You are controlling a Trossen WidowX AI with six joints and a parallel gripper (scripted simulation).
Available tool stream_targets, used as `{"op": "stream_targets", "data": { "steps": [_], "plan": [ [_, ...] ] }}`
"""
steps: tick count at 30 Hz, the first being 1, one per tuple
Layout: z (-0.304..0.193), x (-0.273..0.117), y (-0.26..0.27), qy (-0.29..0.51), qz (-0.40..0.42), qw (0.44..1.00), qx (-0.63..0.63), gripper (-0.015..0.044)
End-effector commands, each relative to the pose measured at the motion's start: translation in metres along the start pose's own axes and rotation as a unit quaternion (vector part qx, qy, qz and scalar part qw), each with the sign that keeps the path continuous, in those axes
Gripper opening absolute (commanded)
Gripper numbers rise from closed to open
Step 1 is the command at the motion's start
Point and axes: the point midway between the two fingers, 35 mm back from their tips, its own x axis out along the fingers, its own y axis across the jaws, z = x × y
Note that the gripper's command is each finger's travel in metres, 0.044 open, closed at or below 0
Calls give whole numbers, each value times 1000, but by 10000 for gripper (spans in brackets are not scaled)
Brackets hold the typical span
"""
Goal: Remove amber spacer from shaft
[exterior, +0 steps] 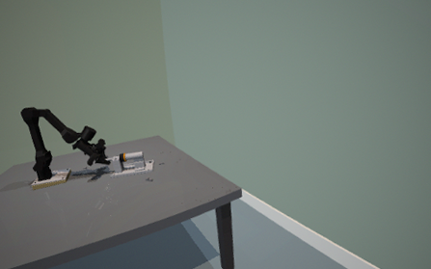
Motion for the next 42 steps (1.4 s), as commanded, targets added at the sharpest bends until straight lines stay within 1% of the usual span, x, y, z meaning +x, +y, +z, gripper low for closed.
{"op": "stream_targets", "data": {
  "steps": [1,42],
  "plan": [
    [-1,0,-1,0,-2,1000,0,0],
    [-5,-4,-1,1,-2,1000,0,0]
  ]
}}
